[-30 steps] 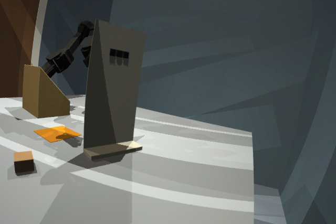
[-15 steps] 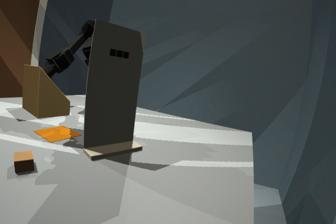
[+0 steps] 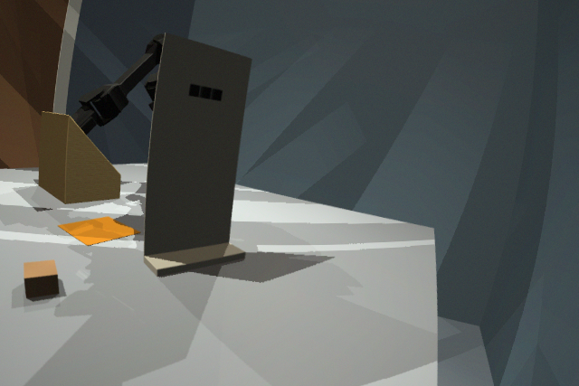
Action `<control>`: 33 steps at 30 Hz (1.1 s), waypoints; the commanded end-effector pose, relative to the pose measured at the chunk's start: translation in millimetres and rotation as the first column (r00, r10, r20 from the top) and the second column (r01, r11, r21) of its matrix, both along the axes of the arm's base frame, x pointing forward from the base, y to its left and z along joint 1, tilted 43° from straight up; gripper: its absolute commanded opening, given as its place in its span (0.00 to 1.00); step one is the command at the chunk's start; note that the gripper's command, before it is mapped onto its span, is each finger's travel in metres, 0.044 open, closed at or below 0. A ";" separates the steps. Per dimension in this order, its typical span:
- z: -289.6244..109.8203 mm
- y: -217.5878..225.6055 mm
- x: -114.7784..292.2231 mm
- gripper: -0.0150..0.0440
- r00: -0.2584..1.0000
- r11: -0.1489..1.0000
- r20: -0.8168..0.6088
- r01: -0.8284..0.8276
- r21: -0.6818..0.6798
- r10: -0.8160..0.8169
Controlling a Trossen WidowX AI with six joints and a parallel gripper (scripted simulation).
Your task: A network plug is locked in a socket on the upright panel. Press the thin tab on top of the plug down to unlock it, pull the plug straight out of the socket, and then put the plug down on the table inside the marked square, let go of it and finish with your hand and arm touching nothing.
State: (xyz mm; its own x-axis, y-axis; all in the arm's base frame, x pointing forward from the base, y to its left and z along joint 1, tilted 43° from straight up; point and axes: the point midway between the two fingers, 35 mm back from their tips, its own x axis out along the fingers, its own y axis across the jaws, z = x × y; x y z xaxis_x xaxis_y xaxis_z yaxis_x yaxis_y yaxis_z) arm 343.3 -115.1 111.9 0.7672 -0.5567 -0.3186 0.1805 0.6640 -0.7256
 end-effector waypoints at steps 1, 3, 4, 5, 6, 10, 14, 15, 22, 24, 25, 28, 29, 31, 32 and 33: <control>3.0 -2.3 6.8 0.52 1.000 1.000 0.009 -0.003 -0.004 0.003; 2.6 -3.4 9.1 0.52 1.000 1.000 0.009 -0.003 -0.005 0.003; 2.4 -3.9 10.2 0.52 1.000 1.000 0.009 -0.003 -0.005 0.003; 2.1 -4.5 11.3 0.52 1.000 1.000 0.009 -0.003 -0.005 0.003; 1.9 -5.0 12.5 0.52 1.000 1.000 0.009 -0.003 -0.005 0.003; 0.9 -7.2 16.9 0.52 1.000 1.000 0.009 -0.003 -0.005 0.003; -0.2 -9.4 21.4 0.52 1.000 1.000 0.010 -0.003 -0.005 0.003; -0.5 -10.0 22.5 0.52 1.000 1.000 0.010 -0.003 -0.005 0.003; -2.9 -14.1 30.3 0.52 1.000 1.000 0.010 -0.003 -0.005 0.003; -3.4 -14.9 31.7 0.52 1.000 1.000 0.010 -0.003 -0.005 0.003; -3.5 -15.0 31.9 0.52 1.000 1.000 0.010 -0.003 -0.005 0.003; -3.5 -15.0 31.9 0.52 1.000 1.000 0.010 -0.003 -0.005 0.003; -3.5 -15.0 31.9 0.52 1.000 1.000 0.010 -0.003 -0.005 0.003; -3.5 -15.0 31.9 0.50 1.000 1.000 0.010 -0.003 -0.005 0.003; -3.5 -15.0 31.9 0.48 1.000 1.000 0.010 -0.003 -0.005 0.003; -3.5 -15.0 31.9 0.47 1.000 1.000 0.010 -0.003 -0.005 0.003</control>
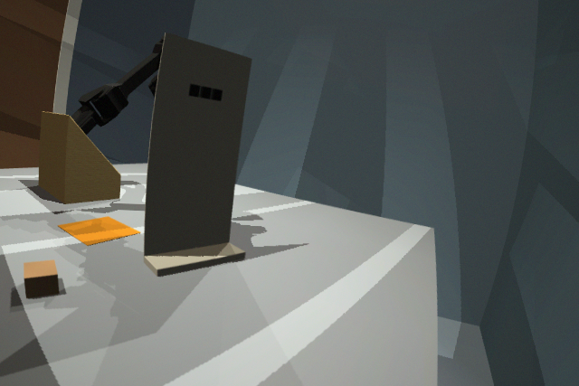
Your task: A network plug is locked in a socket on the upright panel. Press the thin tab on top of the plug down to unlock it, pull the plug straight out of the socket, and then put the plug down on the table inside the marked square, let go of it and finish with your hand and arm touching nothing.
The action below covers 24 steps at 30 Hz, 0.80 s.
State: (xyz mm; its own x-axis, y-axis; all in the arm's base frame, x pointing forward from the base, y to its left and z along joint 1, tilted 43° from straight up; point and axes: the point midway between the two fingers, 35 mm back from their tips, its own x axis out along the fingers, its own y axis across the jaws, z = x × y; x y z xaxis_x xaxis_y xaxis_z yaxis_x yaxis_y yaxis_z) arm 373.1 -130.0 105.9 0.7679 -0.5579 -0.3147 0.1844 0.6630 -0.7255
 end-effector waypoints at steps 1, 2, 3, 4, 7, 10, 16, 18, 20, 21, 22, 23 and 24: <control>2.5 -0.1 2.1 0.46 1.000 1.000 0.006 -0.004 -0.004 0.004; 2.5 -0.1 2.1 0.45 1.000 1.000 0.006 -0.004 -0.004 0.004; 2.5 -0.1 2.1 0.44 1.000 1.000 0.006 -0.004 -0.004 0.004; 2.5 -0.1 2.1 0.43 1.000 1.000 0.006 -0.004 -0.004 0.004; 2.5 -0.1 2.1 0.39 1.000 1.000 0.006 -0.004 -0.004 0.004; 2.5 -0.1 2.1 0.36 1.000 1.000 0.006 -0.004 -0.004 0.004; 2.5 -0.1 2.1 0.29 1.000 1.000 0.006 -0.004 -0.004 0.004; 2.5 -0.1 2.1 0.27 1.000 1.000 0.006 -0.004 -0.004 0.004; 2.5 -0.1 2.1 0.25 1.000 1.000 0.006 -0.004 -0.004 0.004; 2.5 -0.1 2.1 0.25 1.000 1.000 0.006 -0.004 -0.004 0.004; 2.5 -0.1 2.1 0.25 1.000 1.000 0.006 -0.004 -0.004 0.004; 2.6 -0.1 2.0 0.25 1.000 1.000 0.006 -0.004 -0.004 0.004; 2.6 0.0 1.7 0.25 1.000 1.000 0.006 -0.004 -0.004 0.004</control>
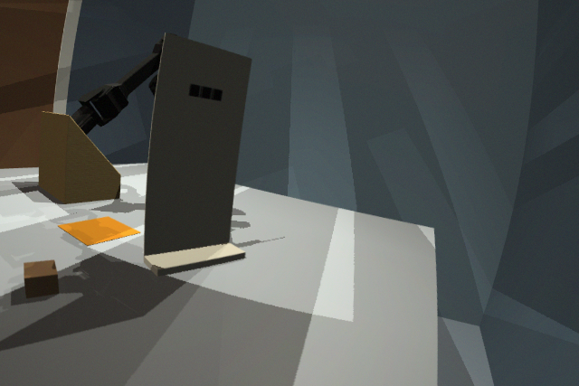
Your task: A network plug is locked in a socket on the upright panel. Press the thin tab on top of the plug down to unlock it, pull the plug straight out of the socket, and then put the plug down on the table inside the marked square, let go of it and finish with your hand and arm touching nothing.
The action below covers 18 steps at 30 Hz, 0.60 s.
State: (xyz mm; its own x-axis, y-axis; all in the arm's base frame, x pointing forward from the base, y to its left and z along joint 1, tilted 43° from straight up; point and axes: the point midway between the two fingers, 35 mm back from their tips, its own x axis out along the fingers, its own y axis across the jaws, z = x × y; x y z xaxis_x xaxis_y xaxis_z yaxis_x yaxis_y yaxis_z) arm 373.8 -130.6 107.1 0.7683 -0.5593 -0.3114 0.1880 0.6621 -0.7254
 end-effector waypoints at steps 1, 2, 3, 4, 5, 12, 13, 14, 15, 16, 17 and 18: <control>1.4 0.7 0.6 0.25 1.000 1.000 0.002 -0.006 -0.003 0.006; 1.4 0.8 0.0 0.25 1.000 1.000 0.002 -0.006 -0.003 0.006; 1.4 1.0 -0.6 0.25 1.000 1.000 0.002 -0.006 -0.003 0.006; 1.5 1.1 -1.2 0.25 1.000 1.000 0.002 -0.006 -0.003 0.006; 1.5 1.3 -1.7 0.25 1.000 1.000 0.002 -0.006 -0.003 0.006; 1.9 2.7 -5.4 0.25 1.000 1.000 0.002 -0.006 -0.003 0.006; 2.0 2.9 -5.9 0.25 1.000 1.000 0.002 -0.006 -0.003 0.006; 2.1 3.1 -6.5 0.25 1.000 1.000 0.002 -0.006 -0.003 0.006; 2.1 3.3 -7.0 0.25 1.000 1.000 0.002 -0.006 -0.003 0.006; 2.2 3.5 -7.5 0.25 1.000 1.000 0.002 -0.006 -0.003 0.006; 2.3 3.7 -8.1 0.25 1.000 1.000 0.002 -0.006 -0.003 0.006; 2.3 3.9 -8.6 0.25 1.000 1.000 0.002 -0.006 -0.003 0.006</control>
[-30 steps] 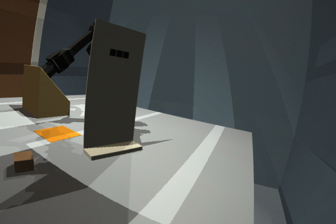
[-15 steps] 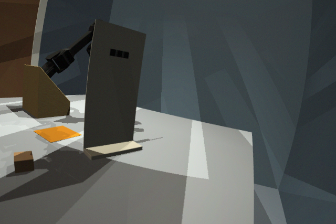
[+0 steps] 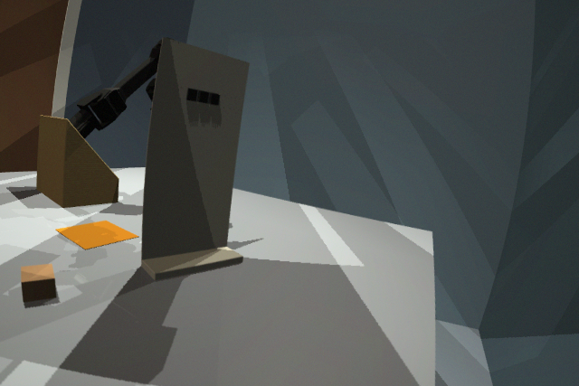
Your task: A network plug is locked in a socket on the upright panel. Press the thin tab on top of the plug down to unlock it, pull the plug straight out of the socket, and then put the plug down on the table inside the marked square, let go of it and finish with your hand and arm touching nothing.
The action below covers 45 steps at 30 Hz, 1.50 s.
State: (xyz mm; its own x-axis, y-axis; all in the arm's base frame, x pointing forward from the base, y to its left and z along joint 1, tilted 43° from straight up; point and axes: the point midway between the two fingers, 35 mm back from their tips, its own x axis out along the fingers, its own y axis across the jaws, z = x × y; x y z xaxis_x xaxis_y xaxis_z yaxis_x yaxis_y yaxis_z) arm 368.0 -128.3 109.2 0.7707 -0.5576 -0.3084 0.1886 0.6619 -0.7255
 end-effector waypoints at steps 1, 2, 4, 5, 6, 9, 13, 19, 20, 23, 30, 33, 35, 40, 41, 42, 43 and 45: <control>0.2 1.8 -3.3 0.25 1.000 1.000 -0.002 -0.003 -0.002 0.003; 0.3 2.1 -3.8 0.25 1.000 1.000 -0.002 -0.003 -0.002 0.003; 0.4 2.5 -4.9 0.25 1.000 1.000 -0.002 -0.003 -0.002 0.003; 0.5 2.7 -5.4 0.25 1.000 1.000 -0.002 -0.003 -0.002 0.003; 0.6 3.0 -5.9 0.25 1.000 1.000 -0.002 -0.003 -0.002 0.003; 0.8 3.6 -7.5 0.25 1.000 1.000 -0.002 -0.003 -0.002 0.003; 1.1 4.5 -9.5 0.25 1.000 1.000 -0.002 -0.003 -0.002 0.003; 1.9 6.1 -11.9 0.25 1.000 1.000 -0.002 -0.003 -0.002 0.003; 2.1 6.5 -12.2 0.25 1.000 1.000 -0.002 -0.003 -0.002 0.003; 2.7 7.4 -13.1 0.25 1.000 1.000 -0.002 -0.003 -0.002 0.003; 3.9 9.4 -15.6 0.25 1.000 1.000 -0.002 -0.003 -0.002 0.003; 4.4 10.3 -16.6 0.25 1.000 1.000 -0.002 -0.003 -0.002 0.003; 4.7 10.9 -17.3 0.25 1.000 1.000 -0.002 -0.003 -0.002 0.003; 5.6 12.3 -19.1 0.25 1.000 1.000 -0.002 -0.003 -0.002 0.003; 5.8 12.6 -19.4 0.25 1.000 1.000 -0.002 -0.003 -0.002 0.003; 5.9 12.9 -19.8 0.25 1.000 1.000 -0.002 -0.003 -0.002 0.003; 6.1 13.2 -20.1 0.25 1.000 1.000 -0.002 -0.003 -0.002 0.003; 6.4 13.8 -20.8 0.25 1.000 1.000 -0.002 -0.003 -0.002 0.003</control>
